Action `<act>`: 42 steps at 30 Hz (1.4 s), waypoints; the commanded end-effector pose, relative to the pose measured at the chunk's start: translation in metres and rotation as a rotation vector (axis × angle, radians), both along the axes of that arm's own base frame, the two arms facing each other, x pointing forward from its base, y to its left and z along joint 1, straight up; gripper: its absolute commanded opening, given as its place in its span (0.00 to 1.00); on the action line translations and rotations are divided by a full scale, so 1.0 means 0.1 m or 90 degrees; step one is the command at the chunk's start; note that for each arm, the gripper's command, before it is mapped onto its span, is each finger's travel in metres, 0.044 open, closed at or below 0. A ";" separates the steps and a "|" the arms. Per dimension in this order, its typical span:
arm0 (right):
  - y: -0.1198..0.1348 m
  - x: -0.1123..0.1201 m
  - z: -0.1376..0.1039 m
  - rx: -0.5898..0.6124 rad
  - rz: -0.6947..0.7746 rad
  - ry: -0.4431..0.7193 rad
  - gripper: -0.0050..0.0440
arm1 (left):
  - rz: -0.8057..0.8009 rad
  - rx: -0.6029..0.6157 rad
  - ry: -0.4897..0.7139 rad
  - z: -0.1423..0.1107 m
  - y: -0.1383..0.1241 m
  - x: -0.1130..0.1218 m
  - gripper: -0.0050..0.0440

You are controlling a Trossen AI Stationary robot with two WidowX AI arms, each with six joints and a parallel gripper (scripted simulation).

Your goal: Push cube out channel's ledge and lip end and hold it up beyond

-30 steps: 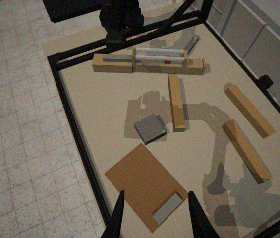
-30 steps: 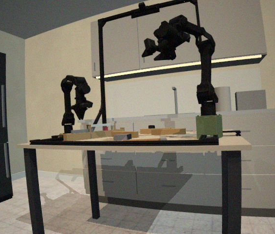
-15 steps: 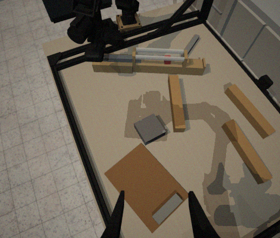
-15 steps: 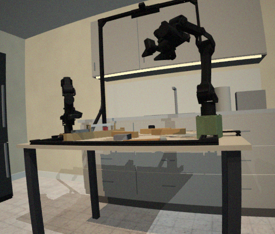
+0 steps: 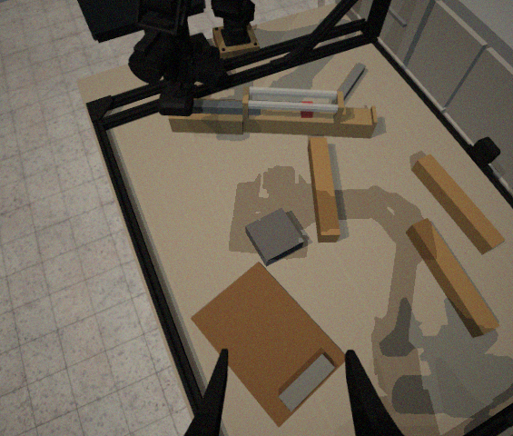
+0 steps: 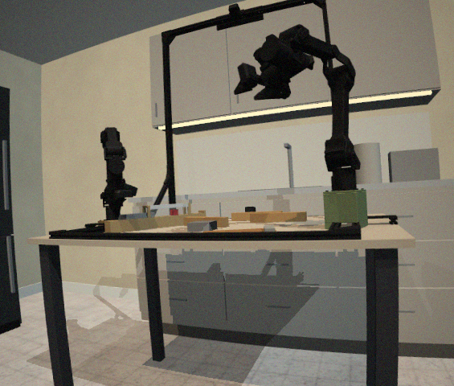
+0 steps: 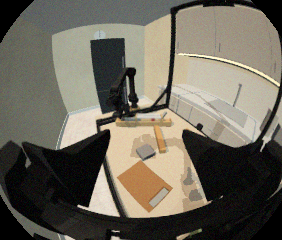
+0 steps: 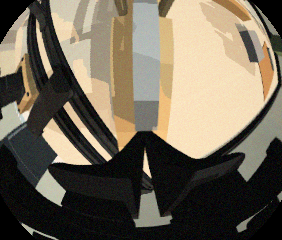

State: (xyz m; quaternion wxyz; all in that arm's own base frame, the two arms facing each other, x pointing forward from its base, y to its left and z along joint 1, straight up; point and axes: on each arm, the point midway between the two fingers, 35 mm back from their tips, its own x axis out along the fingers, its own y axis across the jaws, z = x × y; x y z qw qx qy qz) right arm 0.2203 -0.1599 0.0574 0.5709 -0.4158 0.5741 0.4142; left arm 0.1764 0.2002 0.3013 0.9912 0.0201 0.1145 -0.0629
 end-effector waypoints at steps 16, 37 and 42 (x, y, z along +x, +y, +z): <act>0.28 0.08 0.00 0.003 0.001 -0.001 0.10 | 0.000 0.001 -0.002 0.01 0.00 0.00 0.92; 0.53 0.16 0.00 0.003 0.001 -0.001 0.10 | 0.000 0.001 -0.002 0.01 0.00 0.00 0.92; 0.60 0.18 0.00 0.003 0.001 -0.001 0.10 | 0.000 0.001 -0.002 0.01 0.00 0.00 0.92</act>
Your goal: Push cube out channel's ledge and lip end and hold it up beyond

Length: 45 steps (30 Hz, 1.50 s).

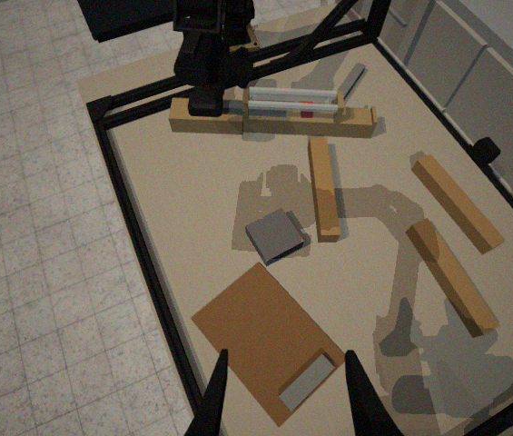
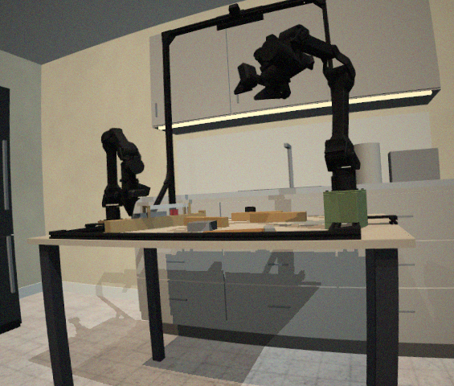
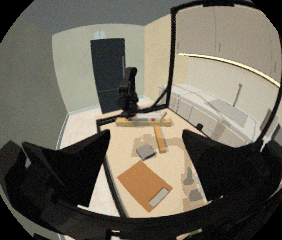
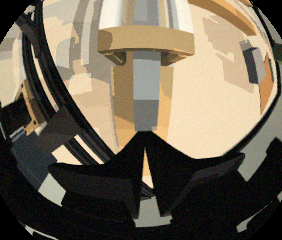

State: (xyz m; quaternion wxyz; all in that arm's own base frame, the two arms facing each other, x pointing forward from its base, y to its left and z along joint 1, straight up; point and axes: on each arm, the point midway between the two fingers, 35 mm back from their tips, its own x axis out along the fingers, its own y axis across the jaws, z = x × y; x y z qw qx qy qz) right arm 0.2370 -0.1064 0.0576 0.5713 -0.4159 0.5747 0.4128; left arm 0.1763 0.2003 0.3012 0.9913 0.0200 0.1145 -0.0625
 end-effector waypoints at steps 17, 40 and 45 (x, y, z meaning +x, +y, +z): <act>0.20 0.08 0.31 0.004 0.003 -0.001 0.10 | 0.000 0.001 -0.002 0.01 0.00 0.00 0.92; 0.27 0.06 0.77 0.005 0.019 0.003 0.40 | 0.000 0.001 -0.002 0.01 0.00 0.00 0.92; 0.43 0.14 0.74 0.006 0.060 0.000 0.51 | 0.000 0.001 -0.002 0.01 0.00 0.00 0.92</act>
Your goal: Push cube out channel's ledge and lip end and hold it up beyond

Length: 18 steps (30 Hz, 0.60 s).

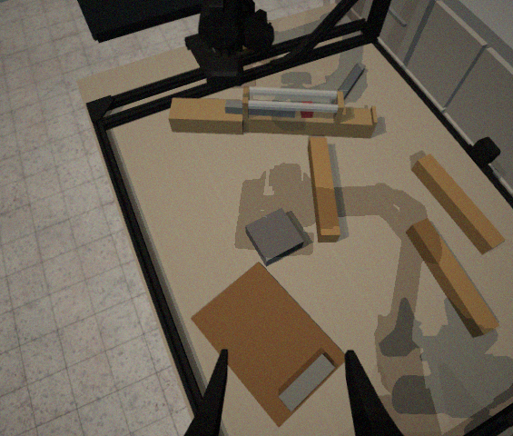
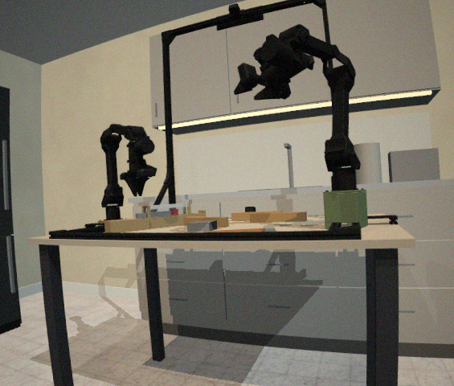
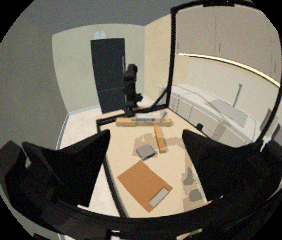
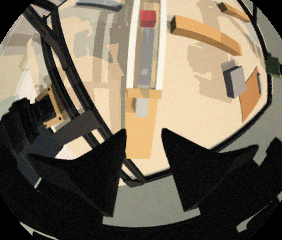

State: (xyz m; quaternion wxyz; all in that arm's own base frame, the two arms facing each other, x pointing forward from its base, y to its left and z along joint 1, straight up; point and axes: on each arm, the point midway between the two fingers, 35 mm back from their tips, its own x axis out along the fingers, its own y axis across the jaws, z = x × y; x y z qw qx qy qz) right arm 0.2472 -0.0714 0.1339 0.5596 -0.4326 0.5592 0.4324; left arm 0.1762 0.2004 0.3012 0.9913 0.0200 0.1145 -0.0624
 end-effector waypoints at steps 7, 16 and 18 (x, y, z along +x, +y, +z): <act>0.61 0.22 -0.10 0.008 0.140 -0.007 0.51 | -0.001 0.001 -0.002 0.01 0.00 0.00 0.92; 1.84 0.21 -0.26 0.026 0.399 -0.018 0.51 | -0.001 0.001 -0.002 0.01 0.00 0.00 0.92; 1.84 0.21 -0.26 0.026 0.399 -0.018 0.51 | -0.001 0.001 -0.002 0.01 0.00 0.00 0.92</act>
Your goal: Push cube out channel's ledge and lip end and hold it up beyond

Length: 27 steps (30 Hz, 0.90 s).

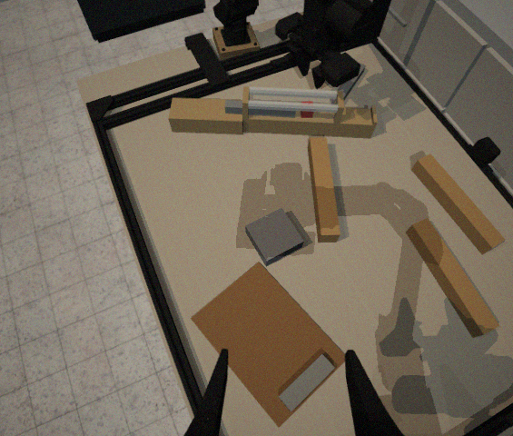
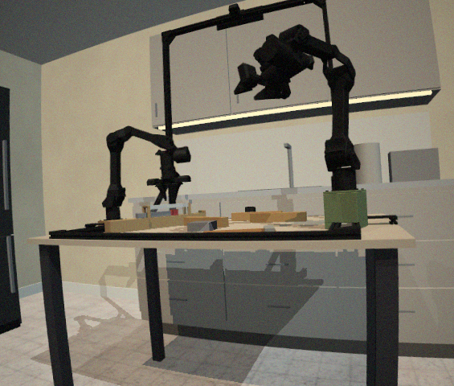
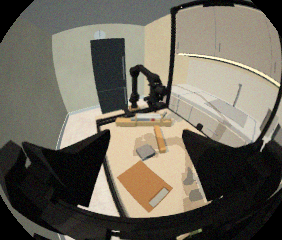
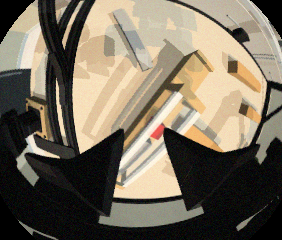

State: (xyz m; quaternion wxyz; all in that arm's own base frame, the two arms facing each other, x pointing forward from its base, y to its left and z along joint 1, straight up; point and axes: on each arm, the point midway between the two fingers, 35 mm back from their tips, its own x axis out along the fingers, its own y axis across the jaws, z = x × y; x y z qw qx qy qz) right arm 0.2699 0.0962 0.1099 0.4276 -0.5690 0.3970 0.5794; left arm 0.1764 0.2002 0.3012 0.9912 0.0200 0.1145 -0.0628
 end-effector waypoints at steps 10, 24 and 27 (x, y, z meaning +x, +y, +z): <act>1.12 -0.44 -0.22 -0.023 0.221 0.002 0.51 | 0.000 0.001 -0.002 0.01 0.00 0.00 0.92; 1.34 -0.61 -0.31 -0.029 0.268 0.002 0.51 | 0.000 0.001 -0.002 0.01 0.00 0.00 0.92; 1.34 -0.61 -0.42 -0.029 0.268 0.002 0.51 | 0.000 0.001 -0.002 0.01 0.00 0.00 0.92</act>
